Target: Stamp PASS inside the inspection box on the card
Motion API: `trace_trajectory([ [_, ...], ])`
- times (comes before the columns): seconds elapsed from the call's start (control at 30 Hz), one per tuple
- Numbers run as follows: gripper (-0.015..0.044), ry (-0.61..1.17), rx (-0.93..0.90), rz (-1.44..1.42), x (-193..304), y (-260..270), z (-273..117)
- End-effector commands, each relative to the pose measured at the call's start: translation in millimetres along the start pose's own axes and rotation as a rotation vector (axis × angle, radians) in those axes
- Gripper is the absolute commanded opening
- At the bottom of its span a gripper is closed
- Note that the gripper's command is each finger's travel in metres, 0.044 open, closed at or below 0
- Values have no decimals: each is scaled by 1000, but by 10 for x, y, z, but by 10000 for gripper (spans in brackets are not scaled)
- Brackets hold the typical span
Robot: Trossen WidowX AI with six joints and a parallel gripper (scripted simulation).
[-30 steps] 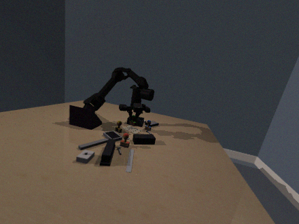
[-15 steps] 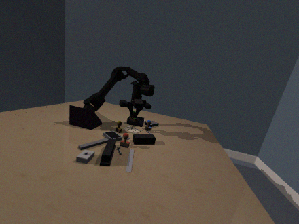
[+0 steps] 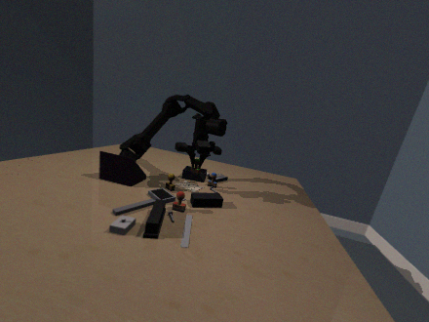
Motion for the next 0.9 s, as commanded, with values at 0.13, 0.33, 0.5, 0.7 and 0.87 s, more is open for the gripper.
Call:
trace_trajectory([
  [0.13, 0, -5, 3, -7, -376, 99, -22],
  [0.33, 0, -6, 3, -9, -643, 148, -8],
  [0.5, 0, -7, 3, -11, -837, 169, 12],
  [0.7, 0, -7, 3, -11, -845, 169, 16],
  [0.87, 0, -7, 3, -11, -851, 174, 87],
])
Point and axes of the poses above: the point midway between the two fingers, 35 mm back from their tips, its own z axis out along the fingers, its own y axis across the jaws, x = y × z, the point moved 8 cm from there along -z, back along the fingers
